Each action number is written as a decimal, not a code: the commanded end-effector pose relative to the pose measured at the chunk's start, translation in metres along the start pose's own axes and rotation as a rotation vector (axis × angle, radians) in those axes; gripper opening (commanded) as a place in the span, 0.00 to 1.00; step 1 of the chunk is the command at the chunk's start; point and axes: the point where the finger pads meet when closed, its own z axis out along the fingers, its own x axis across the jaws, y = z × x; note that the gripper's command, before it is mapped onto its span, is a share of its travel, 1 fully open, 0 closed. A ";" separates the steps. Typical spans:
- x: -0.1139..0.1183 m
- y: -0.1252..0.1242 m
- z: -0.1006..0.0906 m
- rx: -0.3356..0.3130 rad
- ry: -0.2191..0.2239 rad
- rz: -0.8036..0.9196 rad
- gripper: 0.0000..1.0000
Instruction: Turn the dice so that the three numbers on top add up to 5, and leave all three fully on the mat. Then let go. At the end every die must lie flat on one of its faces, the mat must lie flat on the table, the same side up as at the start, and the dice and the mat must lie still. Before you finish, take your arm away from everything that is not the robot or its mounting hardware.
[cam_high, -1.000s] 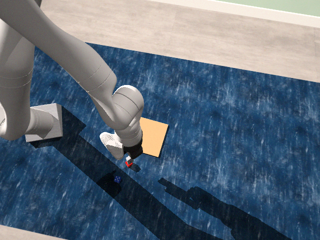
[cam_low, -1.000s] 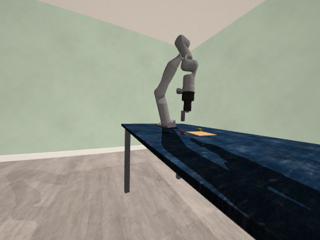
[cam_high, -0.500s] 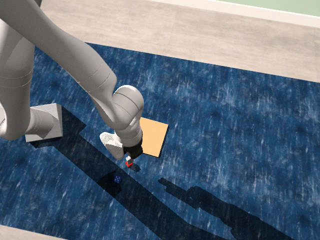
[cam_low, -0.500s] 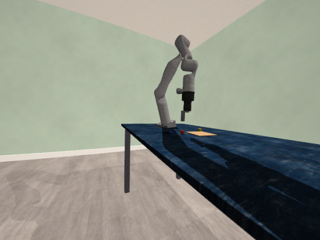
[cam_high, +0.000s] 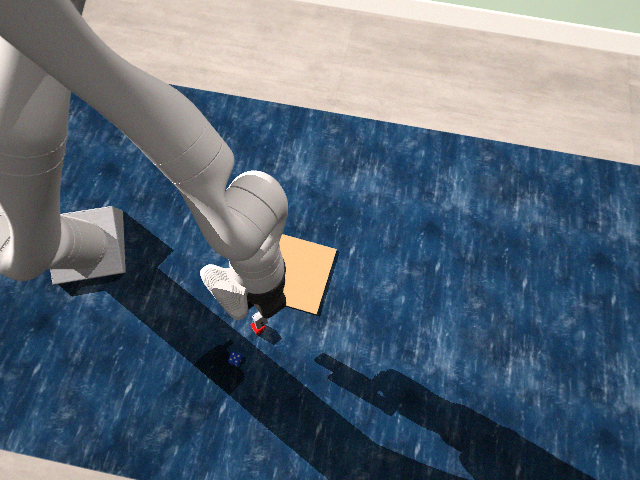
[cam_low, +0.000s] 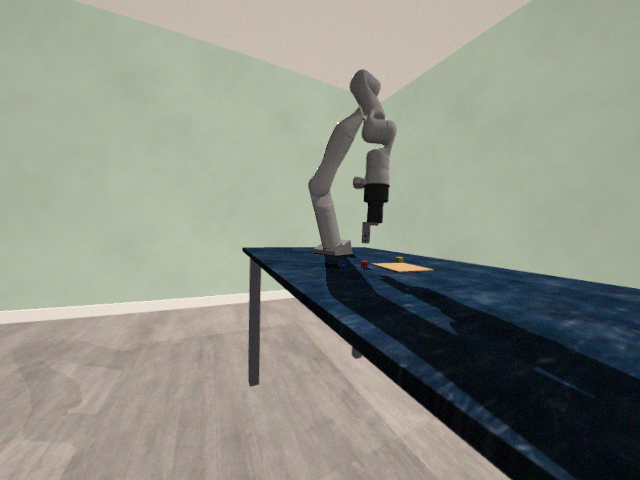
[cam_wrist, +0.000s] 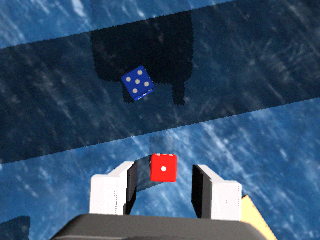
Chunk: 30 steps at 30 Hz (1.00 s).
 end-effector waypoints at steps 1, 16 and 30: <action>0.000 -0.001 0.002 0.001 0.000 0.002 0.70; 0.000 -0.001 0.018 0.001 0.000 0.002 0.70; -0.001 -0.001 0.037 0.001 0.000 0.002 0.70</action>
